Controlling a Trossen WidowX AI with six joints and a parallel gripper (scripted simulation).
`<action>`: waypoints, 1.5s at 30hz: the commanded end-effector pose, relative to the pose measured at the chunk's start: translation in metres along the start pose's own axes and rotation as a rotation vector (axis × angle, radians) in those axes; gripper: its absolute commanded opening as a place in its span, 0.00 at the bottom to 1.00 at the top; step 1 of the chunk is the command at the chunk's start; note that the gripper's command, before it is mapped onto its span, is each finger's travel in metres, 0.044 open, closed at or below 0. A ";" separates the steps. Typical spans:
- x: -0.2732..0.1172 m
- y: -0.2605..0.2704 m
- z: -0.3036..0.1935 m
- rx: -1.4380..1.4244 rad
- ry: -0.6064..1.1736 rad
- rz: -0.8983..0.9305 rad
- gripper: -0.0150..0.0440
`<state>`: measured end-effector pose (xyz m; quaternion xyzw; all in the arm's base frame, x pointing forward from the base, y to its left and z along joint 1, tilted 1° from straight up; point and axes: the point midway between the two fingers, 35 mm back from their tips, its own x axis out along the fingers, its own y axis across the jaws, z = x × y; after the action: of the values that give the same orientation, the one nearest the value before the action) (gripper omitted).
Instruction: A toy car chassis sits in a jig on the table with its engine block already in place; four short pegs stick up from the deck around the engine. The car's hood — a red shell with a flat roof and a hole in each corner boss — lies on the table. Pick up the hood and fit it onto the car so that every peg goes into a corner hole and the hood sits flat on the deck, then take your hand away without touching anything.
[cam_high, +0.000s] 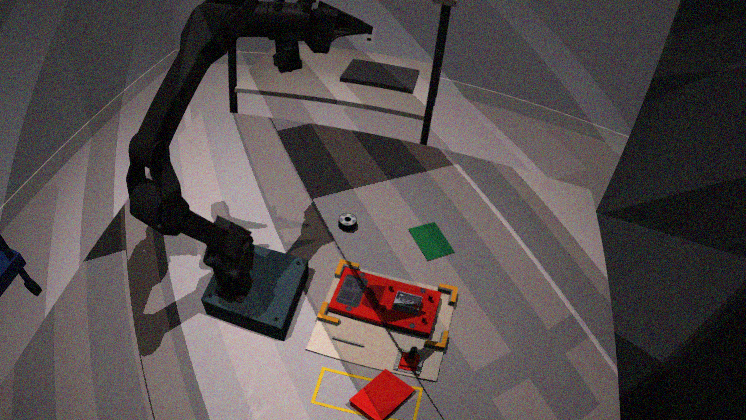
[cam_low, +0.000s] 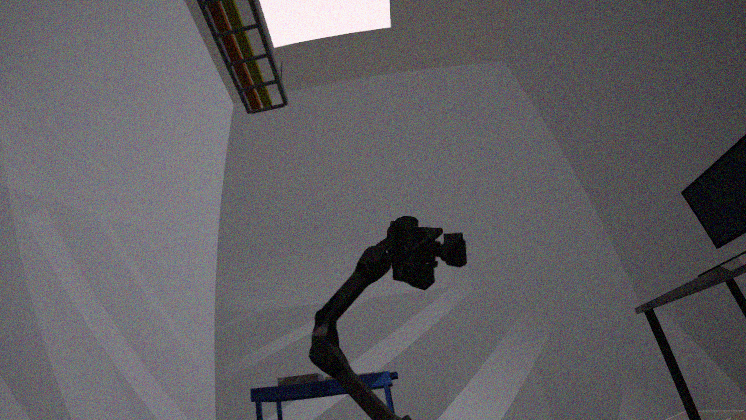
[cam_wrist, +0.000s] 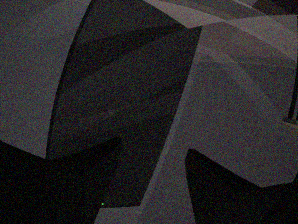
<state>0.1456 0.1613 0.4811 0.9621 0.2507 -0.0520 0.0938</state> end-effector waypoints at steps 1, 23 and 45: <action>0.001 0.000 0.001 0.003 -0.003 0.002 0.67; 0.128 0.046 0.109 0.486 -0.373 0.397 1.00; 0.167 0.181 0.274 1.209 -0.640 0.979 1.00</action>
<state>0.3588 0.0562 0.2435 0.8318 -0.2484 -0.3870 -0.3109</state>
